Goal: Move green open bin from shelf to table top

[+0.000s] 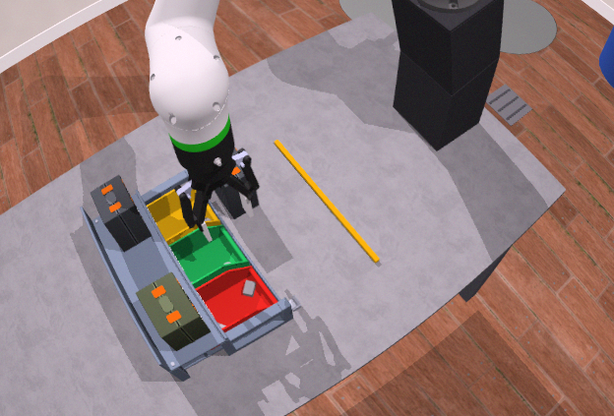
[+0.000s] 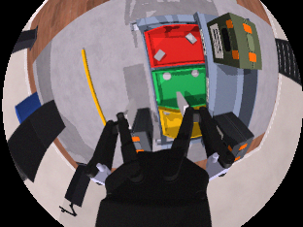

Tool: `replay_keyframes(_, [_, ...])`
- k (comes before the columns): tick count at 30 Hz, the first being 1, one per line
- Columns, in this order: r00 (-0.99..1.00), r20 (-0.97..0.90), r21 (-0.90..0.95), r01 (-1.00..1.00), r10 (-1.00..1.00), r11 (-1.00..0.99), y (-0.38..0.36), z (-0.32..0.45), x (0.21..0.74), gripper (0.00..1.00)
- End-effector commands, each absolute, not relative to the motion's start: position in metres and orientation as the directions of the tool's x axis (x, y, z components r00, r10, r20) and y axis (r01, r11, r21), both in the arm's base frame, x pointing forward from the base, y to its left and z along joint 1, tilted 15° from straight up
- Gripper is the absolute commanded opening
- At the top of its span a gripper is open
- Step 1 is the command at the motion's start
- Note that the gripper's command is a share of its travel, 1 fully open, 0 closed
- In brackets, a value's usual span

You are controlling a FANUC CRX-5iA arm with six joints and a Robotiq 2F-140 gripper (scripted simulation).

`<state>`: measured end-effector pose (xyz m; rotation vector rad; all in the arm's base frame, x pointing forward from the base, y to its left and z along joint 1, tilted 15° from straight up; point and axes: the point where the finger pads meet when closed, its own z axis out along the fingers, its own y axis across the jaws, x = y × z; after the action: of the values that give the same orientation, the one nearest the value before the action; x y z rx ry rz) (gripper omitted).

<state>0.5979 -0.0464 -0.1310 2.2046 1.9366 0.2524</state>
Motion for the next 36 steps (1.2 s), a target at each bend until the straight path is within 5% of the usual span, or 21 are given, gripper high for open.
replay_keyframes(1, [0.130, -0.003, 0.256, 0.959, 0.992, -0.125, -0.049, -0.126, 0.619, 0.57])
replay_keyframes(36, [0.130, -0.003, 0.256, 0.959, 0.992, -0.125, -0.047, -0.129, 0.605, 0.57])
